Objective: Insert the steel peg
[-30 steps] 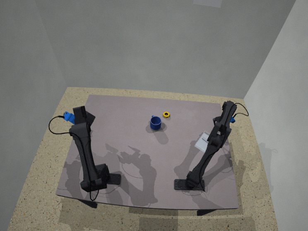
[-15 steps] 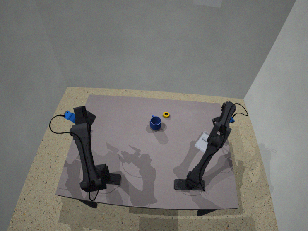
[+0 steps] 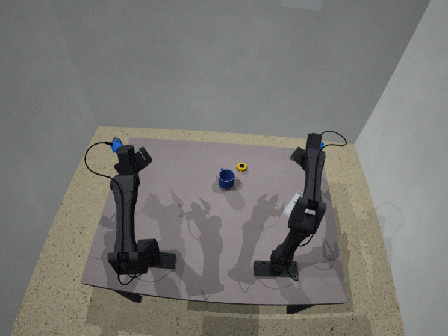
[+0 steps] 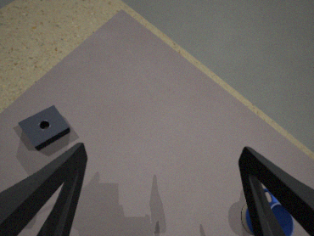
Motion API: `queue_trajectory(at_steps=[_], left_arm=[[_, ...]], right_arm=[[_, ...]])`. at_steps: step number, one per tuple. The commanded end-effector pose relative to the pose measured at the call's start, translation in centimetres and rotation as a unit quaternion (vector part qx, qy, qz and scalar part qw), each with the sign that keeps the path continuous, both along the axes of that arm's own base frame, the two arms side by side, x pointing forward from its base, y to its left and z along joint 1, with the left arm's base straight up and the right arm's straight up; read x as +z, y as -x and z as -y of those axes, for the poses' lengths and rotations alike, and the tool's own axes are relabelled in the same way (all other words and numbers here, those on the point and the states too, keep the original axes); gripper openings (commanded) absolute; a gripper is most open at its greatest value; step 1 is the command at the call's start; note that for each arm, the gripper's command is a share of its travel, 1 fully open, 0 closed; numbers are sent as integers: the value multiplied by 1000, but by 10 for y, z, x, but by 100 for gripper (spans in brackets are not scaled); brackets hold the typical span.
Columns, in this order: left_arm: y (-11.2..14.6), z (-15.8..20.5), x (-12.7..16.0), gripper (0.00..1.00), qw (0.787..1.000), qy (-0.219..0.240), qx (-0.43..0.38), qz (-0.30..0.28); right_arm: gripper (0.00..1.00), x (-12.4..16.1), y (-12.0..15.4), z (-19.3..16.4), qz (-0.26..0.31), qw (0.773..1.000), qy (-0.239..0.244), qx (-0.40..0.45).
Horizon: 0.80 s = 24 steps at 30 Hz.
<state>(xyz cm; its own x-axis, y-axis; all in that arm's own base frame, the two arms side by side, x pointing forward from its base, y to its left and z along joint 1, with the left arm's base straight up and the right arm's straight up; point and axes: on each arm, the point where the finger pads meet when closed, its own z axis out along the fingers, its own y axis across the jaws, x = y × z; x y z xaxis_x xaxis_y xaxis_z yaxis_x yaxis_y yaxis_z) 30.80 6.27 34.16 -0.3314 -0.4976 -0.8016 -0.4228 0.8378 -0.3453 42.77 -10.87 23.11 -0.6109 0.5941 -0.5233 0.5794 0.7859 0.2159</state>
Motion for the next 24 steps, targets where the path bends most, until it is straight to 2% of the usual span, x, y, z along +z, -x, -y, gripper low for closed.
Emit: queue_trajectory(at_steps=[1,6,12,13,15,16,17,21,23,24], left_arm=[[-36,12,20,100,993,-66,-67,71],[-56,27,31,100,979,-122,-111,117],[-74,54,45,100,951,-190,-165,178],[-77,59,48,100,945,-204,-174,190],[-77,59,48,100,945,-204,-174,190],[-78,59,50,100,940,-216,-175,198],[-79,62,51,100,936,-223,-180,205],[-80,63,52,100,934,-226,-181,208],[-74,63,69,100,930,-229,-177,226],[-74,63,69,100,930,-229,-177,226]], right_arm=[[100,64,-18,-20,150,983,73,77],[100,116,-6,-56,247,950,129,137],[100,157,28,-97,372,881,205,206],[100,163,36,-104,389,870,215,215],[100,163,36,-104,389,870,215,215],[100,169,43,-110,414,852,230,225],[100,174,48,-114,426,842,238,229],[100,169,45,-111,422,844,240,229],[100,169,45,-111,422,844,240,229],[100,179,46,-111,431,839,243,226]])
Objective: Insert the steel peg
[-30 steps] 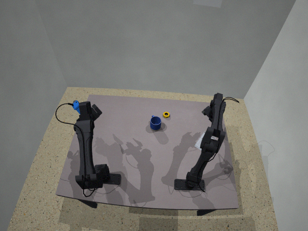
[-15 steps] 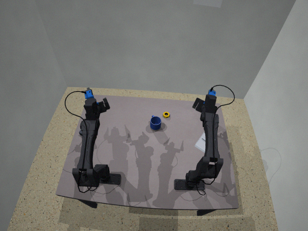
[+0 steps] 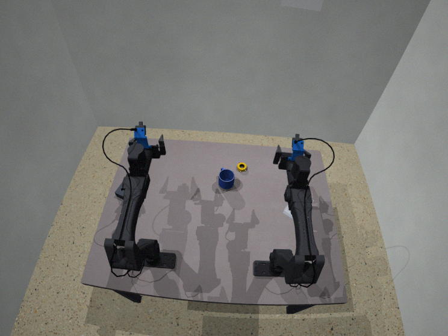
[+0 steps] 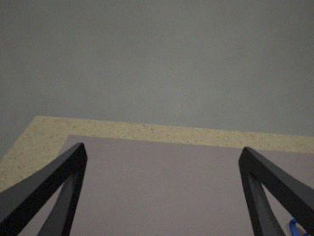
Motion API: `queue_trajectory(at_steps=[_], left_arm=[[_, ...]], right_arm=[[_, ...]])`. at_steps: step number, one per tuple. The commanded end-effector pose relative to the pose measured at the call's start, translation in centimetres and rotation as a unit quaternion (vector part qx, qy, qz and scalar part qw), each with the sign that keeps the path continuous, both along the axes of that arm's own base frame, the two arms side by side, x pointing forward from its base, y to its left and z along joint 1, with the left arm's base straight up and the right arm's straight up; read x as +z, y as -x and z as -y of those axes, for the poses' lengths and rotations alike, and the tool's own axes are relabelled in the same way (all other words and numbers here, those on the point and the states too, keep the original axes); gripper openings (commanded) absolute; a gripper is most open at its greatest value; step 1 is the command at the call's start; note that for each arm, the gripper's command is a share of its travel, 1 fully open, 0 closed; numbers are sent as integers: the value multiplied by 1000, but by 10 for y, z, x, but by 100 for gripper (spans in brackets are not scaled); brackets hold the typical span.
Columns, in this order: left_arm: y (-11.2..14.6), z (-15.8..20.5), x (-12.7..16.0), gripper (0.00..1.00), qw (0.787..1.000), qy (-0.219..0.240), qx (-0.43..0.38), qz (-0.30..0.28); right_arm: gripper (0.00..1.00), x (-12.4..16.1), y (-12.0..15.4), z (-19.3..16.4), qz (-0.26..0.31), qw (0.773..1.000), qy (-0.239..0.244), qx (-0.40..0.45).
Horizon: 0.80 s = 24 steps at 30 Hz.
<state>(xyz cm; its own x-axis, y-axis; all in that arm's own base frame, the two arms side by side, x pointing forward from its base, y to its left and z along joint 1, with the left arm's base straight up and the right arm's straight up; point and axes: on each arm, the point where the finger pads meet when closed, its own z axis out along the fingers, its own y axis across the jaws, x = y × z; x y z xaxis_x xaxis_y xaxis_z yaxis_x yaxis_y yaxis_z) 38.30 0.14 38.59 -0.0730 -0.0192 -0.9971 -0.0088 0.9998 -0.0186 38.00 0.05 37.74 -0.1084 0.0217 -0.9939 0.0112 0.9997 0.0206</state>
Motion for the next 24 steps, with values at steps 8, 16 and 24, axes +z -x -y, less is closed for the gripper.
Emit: queue_trajectory(at_steps=[8,16,24], left_arm=[[1,2,25,100,999,-13,-8,43],[1,0,21,100,999,-9,-4,37],[1,0,21,100,999,-9,-4,37]], right_arm=[[100,33,-2,-2,61,998,14,9],[100,33,-2,-1,61,998,13,7],[100,33,-2,-1,61,998,13,7]])
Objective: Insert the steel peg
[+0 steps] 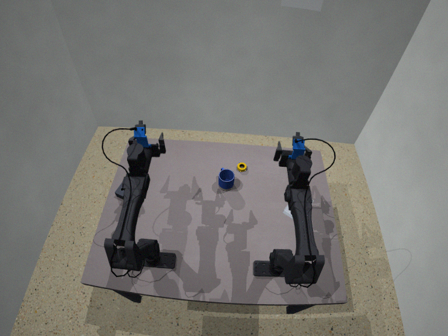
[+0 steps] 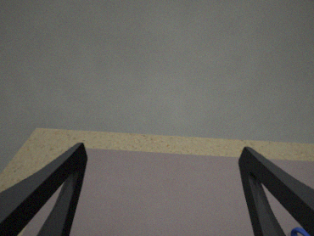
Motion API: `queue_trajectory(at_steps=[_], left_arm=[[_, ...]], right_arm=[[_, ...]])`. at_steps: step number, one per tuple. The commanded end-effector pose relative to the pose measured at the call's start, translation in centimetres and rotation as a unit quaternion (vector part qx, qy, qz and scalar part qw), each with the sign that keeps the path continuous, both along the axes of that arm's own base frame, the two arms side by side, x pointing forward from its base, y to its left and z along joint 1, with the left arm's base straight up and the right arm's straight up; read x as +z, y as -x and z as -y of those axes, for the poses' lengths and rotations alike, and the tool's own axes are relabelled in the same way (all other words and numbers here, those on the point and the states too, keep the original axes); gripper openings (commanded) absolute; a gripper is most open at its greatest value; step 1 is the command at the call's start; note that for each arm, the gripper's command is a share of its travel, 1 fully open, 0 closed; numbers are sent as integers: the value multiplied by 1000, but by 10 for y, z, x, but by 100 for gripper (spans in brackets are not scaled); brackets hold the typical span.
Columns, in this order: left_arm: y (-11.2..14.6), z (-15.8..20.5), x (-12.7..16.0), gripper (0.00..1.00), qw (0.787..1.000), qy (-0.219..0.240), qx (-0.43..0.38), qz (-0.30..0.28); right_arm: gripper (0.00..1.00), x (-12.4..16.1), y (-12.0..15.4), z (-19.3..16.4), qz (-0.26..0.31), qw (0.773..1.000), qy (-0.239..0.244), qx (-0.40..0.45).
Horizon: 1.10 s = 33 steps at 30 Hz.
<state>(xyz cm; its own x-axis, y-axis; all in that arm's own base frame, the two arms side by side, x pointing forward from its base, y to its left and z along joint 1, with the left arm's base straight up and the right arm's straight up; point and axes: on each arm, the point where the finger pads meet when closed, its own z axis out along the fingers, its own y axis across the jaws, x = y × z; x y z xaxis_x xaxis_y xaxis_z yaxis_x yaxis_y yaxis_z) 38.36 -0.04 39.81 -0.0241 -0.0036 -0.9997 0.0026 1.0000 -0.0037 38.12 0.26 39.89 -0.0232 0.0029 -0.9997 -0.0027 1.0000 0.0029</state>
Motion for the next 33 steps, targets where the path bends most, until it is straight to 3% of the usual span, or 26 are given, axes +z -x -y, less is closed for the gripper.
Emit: queue_trajectory(at_steps=[1,6,9,12,13,16,18,20,22,25,30,31,33], left_arm=[[2,-1,9,100,1000,-2,1,12],[2,-1,9,100,1000,-2,1,12],[2,-1,9,100,1000,-2,1,12],[2,-1,9,100,1000,-2,1,12],[2,-1,9,100,1000,-2,1,12],[2,-1,9,100,1000,-2,1,12],[2,-1,9,100,1000,-2,1,12],[2,-1,9,100,1000,-2,1,12],[2,-1,9,100,1000,-2,1,12],[2,-1,9,100,1000,-2,1,12],[2,-1,9,100,1000,-2,1,12],[2,-1,9,100,1000,-2,1,12],[2,-1,9,100,1000,-2,1,12]], right_arm=[[100,12,0,1,18,1000,4,1],[100,12,0,1,18,1000,4,1],[66,-21,-19,18,-57,998,-13,-23],[32,-91,-33,55,-197,977,-47,-69],[28,-104,-33,62,-221,971,-54,-78],[28,-146,-32,79,-313,941,-80,-105],[28,-146,-32,79,-313,941,-80,-105],[28,-198,-24,97,-416,893,-112,-133],[28,-224,-6,112,-467,860,-135,-157],[28,-253,17,126,-536,807,-163,-186],[28,-296,49,137,-650,696,-211,-219],[28,-299,54,138,-661,683,-217,-222],[28,-300,55,139,-664,680,-218,-223]])
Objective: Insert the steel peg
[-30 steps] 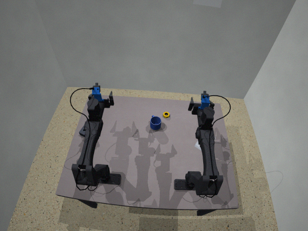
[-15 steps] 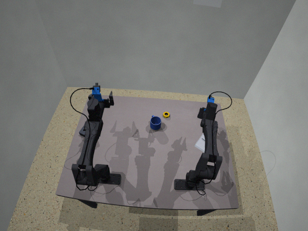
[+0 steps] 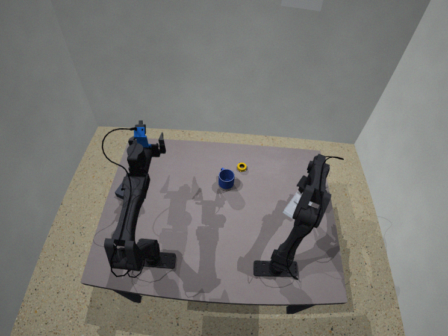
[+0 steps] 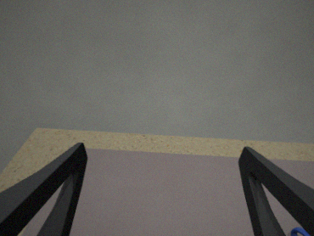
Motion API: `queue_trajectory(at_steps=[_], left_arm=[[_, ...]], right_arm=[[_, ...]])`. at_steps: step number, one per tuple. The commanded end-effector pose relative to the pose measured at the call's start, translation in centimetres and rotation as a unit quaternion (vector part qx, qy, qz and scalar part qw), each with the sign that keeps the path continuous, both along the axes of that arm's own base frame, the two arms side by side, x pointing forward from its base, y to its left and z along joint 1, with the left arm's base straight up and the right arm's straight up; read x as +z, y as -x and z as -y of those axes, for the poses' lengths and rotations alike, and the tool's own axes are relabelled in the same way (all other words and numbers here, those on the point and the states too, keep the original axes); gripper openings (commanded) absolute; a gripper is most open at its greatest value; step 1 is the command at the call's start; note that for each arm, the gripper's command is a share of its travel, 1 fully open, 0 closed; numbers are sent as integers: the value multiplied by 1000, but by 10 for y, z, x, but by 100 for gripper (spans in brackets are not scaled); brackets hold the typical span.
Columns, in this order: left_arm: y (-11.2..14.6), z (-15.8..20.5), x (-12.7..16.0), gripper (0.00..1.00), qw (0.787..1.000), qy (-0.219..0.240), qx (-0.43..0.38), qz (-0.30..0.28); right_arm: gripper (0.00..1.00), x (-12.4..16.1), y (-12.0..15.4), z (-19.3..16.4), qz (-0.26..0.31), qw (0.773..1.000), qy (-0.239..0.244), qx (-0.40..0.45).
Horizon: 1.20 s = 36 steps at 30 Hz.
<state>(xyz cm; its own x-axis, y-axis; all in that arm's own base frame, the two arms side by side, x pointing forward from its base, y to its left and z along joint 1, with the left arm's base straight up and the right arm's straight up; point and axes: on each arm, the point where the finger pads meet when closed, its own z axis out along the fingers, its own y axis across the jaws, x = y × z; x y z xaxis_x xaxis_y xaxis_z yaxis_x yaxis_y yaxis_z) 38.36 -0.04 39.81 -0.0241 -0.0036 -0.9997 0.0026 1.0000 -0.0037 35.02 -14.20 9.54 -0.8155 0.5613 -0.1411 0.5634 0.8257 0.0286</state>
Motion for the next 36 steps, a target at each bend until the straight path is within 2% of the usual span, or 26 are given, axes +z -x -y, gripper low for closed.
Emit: queue_trajectory(at_steps=[1,23,28,31,34,36], left_arm=[[2,-1,9,100,1000,-2,1,12],[2,-1,9,100,1000,-2,1,12],[2,-1,9,100,1000,-2,1,12],[2,-1,9,100,1000,-2,1,12],[2,-1,9,100,1000,-2,1,12],[2,-1,9,100,1000,-2,1,12]], right_arm=[[28,4,24,-6,-65,997,-30,-18],[28,9,19,-7,-51,998,-22,8],[28,-3,23,-1,-60,992,-17,109],[28,-20,28,1,-76,972,-18,222],[28,-27,28,5,-75,941,-12,330],[28,-27,28,5,-75,941,-12,330]])
